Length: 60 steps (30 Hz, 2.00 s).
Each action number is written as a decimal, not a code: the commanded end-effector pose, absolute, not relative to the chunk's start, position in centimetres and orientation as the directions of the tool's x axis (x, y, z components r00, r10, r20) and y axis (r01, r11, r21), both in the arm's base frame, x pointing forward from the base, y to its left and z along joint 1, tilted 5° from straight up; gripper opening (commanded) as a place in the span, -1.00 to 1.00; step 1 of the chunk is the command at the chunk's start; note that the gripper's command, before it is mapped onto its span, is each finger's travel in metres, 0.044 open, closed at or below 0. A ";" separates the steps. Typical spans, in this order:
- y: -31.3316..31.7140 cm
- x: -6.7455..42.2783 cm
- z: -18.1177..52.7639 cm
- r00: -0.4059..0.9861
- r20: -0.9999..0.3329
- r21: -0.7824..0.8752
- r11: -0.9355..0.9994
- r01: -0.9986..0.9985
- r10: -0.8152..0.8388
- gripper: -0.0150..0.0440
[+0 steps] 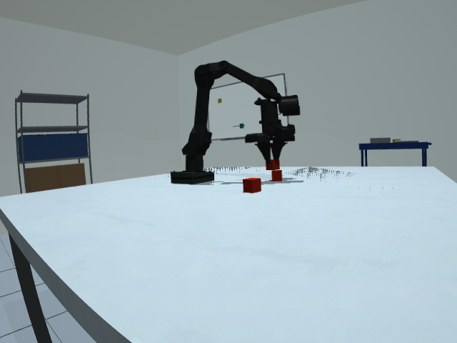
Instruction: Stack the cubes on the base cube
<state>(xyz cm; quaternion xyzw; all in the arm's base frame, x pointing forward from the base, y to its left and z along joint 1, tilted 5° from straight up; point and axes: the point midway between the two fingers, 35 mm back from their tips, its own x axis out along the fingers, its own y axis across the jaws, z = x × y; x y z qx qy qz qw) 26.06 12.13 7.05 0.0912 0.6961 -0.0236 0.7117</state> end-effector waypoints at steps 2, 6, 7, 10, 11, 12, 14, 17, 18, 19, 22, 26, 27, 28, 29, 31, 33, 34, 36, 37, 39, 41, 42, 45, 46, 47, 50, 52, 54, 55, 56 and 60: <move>12.1 26.0 6.9 0.028 -0.996 0.093 0.982 0.165 0.089 -0.14; 12.1 26.0 6.9 0.028 -0.996 0.093 0.982 0.165 0.089 -0.14; 12.1 26.0 6.9 0.028 -0.996 0.093 0.982 0.165 0.089 -0.14; 12.1 26.0 6.9 0.028 -0.996 0.093 0.982 0.165 0.089 -0.05; 12.1 26.0 6.9 0.028 -0.996 0.093 0.982 0.165 0.089 0.04; 12.1 26.0 6.9 0.028 -0.996 0.093 0.982 0.165 0.089 0.13; 12.1 26.0 6.9 0.028 -0.996 0.093 0.982 0.165 0.089 0.20; 12.1 26.0 6.9 0.028 -0.996 0.093 0.982 0.165 0.089 0.20; 12.1 26.0 6.9 0.028 -0.996 0.093 0.982 0.165 0.089 0.20; 12.1 26.0 7.1 0.028 -0.996 0.094 0.982 0.164 0.090 0.20; 12.0 26.0 7.9 0.029 -0.995 0.097 0.982 0.161 0.093 0.20; 12.0 26.0 8.1 0.029 -0.995 0.097 0.982 0.161 0.093 0.20; 12.0 26.0 8.2 0.029 -0.995 0.097 0.982 0.161 0.093 0.20; 12.0 26.0 8.3 0.029 -0.995 0.097 0.982 0.161 0.093 0.20; 12.0 26.0 8.4 0.029 -0.995 0.097 0.982 0.161 0.093 0.20; 12.0 26.0 8.6 0.029 -0.995 0.097 0.982 0.161 0.093 0.20; 12.0 26.0 8.8 0.029 -0.995 0.097 0.982 0.161 0.093 0.20; 12.0 26.0 8.8 0.029 -0.995 0.097 0.982 0.161 0.093 0.20; 11.9 26.0 9.0 0.029 -0.995 0.097 0.982 0.161 0.093 0.20; 11.9 26.0 9.1 0.029 -0.995 0.097 0.982 0.161 0.093 0.20; 11.9 26.0 9.3 0.029 -0.995 0.097 0.982 0.161 0.093 0.20; 11.9 26.0 9.5 0.029 -0.995 0.097 0.982 0.161 0.093 0.20; 11.9 26.0 9.6 0.029 -0.995 0.097 0.982 0.161 0.093 0.20; 11.9 26.0 9.8 0.029 -0.995 0.097 0.982 0.161 0.093 0.20; 11.9 26.0 9.9 0.029 -0.995 0.097 0.982 0.161 0.093 0.20; 11.9 26.0 10.0 0.029 -0.995 0.097 0.982 0.161 0.093 0.20; 11.9 26.0 10.1 0.029 -0.995 0.097 0.982 0.161 0.093 0.20; 11.9 26.0 10.1 0.029 -0.995 0.097 0.982 0.161 0.093 0.20; 11.9 26.0 10.1 0.029 -0.995 0.097 0.982 0.161 0.093 0.20; 11.9 26.0 10.1 0.029 -0.995 0.097 0.982 0.161 0.093 0.20; 11.7 25.9 9.8 0.022 -0.996 0.092 0.982 0.166 0.089 0.29; 9.5 27.8 10.2 0.031 -0.996 0.086 0.981 0.174 0.081 0.41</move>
